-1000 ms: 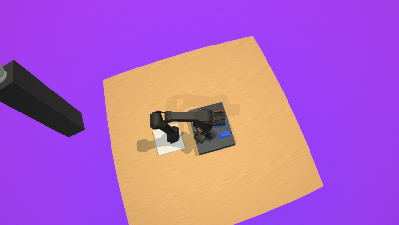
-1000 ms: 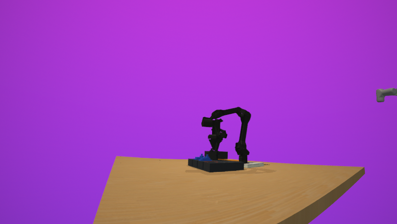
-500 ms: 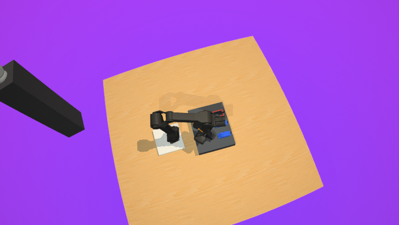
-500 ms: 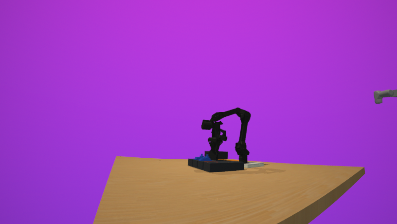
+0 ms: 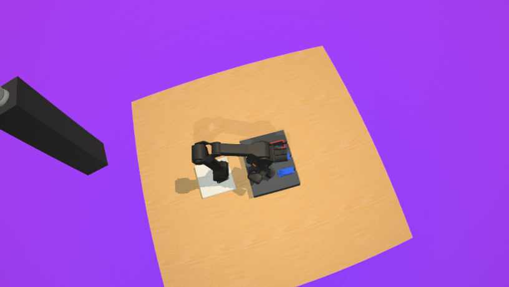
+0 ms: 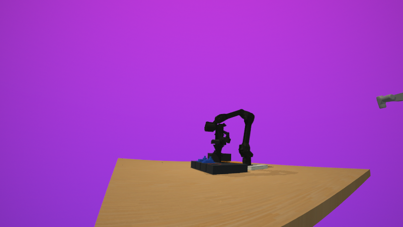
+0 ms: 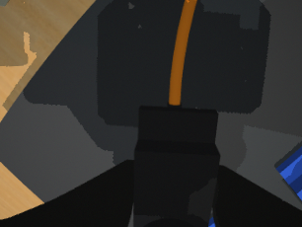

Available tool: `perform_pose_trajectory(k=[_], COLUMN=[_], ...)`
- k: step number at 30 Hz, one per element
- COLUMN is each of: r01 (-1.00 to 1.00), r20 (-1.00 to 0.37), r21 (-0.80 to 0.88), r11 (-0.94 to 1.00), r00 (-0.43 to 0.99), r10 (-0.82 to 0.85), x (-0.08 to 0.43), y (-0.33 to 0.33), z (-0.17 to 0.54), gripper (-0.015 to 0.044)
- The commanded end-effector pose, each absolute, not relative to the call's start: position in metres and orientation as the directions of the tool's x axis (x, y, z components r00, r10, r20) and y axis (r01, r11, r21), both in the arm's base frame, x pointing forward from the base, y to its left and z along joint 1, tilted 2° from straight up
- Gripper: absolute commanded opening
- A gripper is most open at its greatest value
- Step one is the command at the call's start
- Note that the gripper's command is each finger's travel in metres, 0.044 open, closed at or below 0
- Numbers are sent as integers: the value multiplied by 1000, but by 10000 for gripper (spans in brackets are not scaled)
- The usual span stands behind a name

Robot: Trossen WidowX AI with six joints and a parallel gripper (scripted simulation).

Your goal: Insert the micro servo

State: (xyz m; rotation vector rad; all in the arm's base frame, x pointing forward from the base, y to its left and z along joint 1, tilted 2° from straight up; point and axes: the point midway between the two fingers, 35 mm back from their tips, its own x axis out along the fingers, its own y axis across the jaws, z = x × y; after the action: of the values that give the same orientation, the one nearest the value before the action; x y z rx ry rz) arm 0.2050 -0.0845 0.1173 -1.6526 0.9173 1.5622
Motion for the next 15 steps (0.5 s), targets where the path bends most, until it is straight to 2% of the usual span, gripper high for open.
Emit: perform_pose_trajectory(k=[1,4,5,15], r01=[-850,-850,-850,-850], r20=[-999,-999,-999,-999], r21=[-7,-7,-7,-7], r11=[-527,-527,-527,-527], r00=[33,33,33,33], r10=[-40,-40,-40,-39], x=[205,205,205,197], y=[-84,-84,-84,-81], z=[117,121,123,146], gripper=[85,6,0,0])
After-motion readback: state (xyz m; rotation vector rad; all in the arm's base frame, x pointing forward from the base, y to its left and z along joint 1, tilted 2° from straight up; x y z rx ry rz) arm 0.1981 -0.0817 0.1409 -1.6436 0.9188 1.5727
